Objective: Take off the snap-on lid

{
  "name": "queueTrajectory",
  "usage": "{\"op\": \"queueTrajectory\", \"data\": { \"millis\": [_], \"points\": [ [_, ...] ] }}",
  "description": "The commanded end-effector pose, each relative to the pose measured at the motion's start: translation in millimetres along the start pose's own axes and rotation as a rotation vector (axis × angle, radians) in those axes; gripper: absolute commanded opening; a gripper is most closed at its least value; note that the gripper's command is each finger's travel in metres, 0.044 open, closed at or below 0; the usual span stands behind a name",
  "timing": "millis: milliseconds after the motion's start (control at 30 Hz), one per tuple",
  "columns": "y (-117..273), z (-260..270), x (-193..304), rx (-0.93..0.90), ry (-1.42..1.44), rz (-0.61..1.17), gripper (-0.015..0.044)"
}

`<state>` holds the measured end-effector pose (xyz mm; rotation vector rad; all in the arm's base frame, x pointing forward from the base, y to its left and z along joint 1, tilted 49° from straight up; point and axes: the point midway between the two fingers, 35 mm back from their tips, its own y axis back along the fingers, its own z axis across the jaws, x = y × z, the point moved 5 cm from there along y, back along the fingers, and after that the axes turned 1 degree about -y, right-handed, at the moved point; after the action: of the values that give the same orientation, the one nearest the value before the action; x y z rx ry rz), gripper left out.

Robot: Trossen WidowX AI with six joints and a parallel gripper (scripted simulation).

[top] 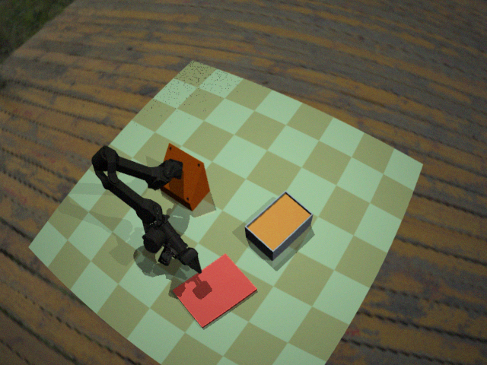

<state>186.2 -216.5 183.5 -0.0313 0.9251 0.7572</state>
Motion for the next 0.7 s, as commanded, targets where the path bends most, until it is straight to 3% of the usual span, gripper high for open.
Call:
{"op": "queueTrajectory", "data": {
  "millis": [0,667],
  "points": [
    [6,-6,2,0.003,0.005,0.009,0.0440],
    [36,-32,1,0.005,0.007,0.010,0.0440]
  ]
}}
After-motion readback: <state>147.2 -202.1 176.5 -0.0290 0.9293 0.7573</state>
